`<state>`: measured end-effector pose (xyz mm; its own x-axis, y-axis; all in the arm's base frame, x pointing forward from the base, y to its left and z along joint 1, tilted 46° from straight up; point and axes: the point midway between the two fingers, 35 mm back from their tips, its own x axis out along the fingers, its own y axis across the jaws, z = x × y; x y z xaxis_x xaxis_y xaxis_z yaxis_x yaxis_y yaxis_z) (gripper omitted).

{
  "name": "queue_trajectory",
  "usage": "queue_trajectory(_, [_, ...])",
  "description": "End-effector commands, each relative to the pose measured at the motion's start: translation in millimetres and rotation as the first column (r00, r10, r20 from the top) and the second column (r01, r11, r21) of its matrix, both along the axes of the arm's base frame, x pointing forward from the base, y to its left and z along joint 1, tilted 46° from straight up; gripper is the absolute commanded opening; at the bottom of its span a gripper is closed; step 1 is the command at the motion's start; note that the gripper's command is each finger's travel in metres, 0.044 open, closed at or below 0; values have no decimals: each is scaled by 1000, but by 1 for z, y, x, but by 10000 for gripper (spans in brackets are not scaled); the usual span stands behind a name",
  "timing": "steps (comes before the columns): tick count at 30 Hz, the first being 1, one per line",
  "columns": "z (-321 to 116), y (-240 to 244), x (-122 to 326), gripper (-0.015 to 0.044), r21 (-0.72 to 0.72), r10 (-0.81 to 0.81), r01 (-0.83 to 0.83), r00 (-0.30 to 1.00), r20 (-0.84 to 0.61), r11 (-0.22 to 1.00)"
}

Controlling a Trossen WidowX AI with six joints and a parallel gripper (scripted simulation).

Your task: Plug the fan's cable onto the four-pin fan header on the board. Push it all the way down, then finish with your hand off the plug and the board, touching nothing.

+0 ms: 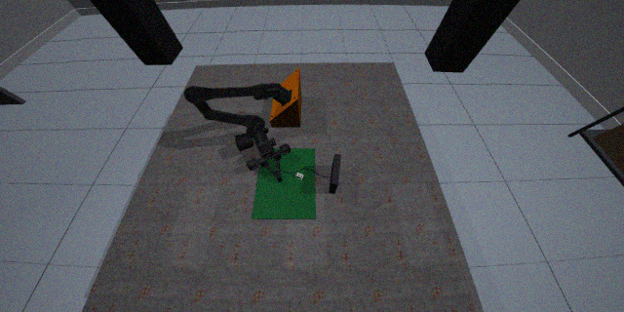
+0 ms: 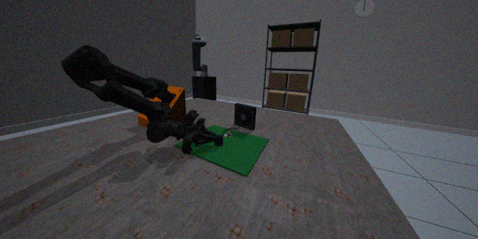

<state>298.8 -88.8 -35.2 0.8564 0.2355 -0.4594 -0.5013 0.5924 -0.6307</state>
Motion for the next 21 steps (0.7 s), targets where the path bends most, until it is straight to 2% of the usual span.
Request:
queue_trajectory(1, [0,0,0,0,1,-1,1,1000,-2,1000])
queue_trajectory(17, [0,0,0,0,1,-1,1,1000,-2,1000])
queue_trajectory(21, [0,0,0,105,0,0,0,1000,0,1000])
